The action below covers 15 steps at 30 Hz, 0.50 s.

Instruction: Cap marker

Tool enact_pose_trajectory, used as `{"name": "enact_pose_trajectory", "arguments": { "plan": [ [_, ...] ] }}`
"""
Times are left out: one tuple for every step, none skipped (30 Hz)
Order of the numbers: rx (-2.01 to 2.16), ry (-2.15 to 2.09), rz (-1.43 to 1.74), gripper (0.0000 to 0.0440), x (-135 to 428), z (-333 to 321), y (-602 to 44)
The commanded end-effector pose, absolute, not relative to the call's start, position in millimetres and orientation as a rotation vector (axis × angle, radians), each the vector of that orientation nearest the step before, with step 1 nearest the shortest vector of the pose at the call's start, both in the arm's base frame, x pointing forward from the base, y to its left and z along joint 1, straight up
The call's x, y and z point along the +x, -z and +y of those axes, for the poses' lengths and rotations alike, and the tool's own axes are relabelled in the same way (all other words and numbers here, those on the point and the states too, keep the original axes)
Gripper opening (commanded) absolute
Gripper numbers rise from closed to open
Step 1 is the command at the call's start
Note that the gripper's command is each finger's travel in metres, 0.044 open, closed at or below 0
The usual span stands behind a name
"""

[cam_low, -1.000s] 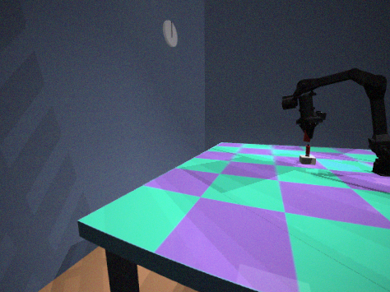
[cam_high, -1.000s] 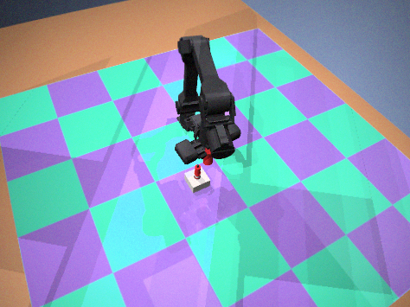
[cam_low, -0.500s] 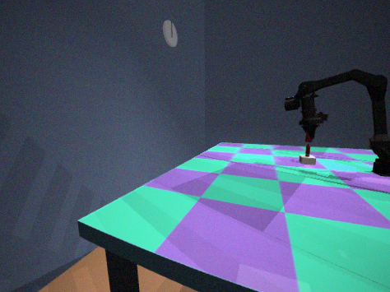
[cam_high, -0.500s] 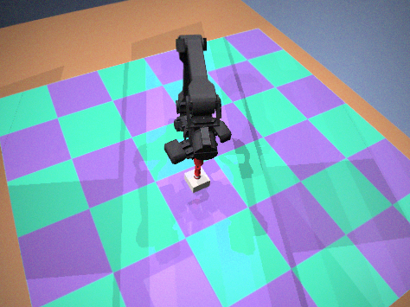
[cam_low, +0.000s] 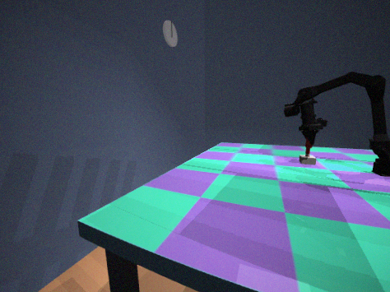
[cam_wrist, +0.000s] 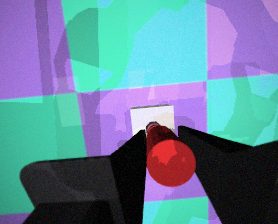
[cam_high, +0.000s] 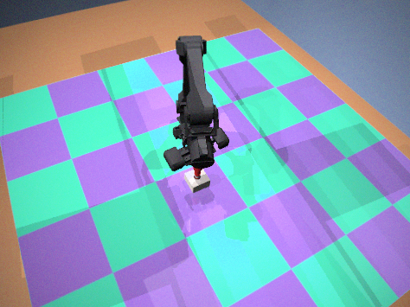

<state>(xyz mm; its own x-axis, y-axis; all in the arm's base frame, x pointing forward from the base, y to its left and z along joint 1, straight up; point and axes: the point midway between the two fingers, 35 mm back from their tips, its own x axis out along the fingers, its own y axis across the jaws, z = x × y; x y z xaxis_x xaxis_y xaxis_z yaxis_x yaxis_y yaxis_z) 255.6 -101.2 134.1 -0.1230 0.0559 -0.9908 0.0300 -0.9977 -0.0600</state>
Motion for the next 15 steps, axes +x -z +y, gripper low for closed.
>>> {"name": "enact_pose_trajectory", "arguments": {
  "plan": [
    [-2.044, -2.357, -0.143, 0.0000, 254, -100, -120],
    [-2.043, -2.359, -0.150, 0.0000, 253, -100, -117],
    [-2.042, -2.361, -0.156, 0.0000, 253, -99, -114],
    [-2.041, -2.362, -0.162, 0.0000, 253, -99, -112],
    [-2.041, -2.365, -0.169, 0.0000, 253, -99, -109],
    [-2.041, -2.366, -0.175, 0.0000, 253, -99, -106],
    [-2.041, -2.368, -0.181, 0.0000, 252, -99, -104],
    [-2.041, -2.370, -0.186, 0.0000, 252, -99, -101],
    [-2.041, -2.372, -0.191, 0.0000, 252, -99, -99],
    [-2.042, -2.374, -0.196, 0.0000, 252, -99, -97],
    [-2.043, -2.376, -0.201, 0.0000, 251, -99, -95],
    [-2.042, -2.382, -0.201, 0.0027, 251, -100, -93],
    [-2.041, -2.387, -0.202, 0.0053, 251, -100, -91],
    [-2.039, -2.393, -0.202, 0.0079, 251, -100, -90],
    [-2.037, -2.398, -0.204, 0.0105, 250, -100, -88]
  ]
}}
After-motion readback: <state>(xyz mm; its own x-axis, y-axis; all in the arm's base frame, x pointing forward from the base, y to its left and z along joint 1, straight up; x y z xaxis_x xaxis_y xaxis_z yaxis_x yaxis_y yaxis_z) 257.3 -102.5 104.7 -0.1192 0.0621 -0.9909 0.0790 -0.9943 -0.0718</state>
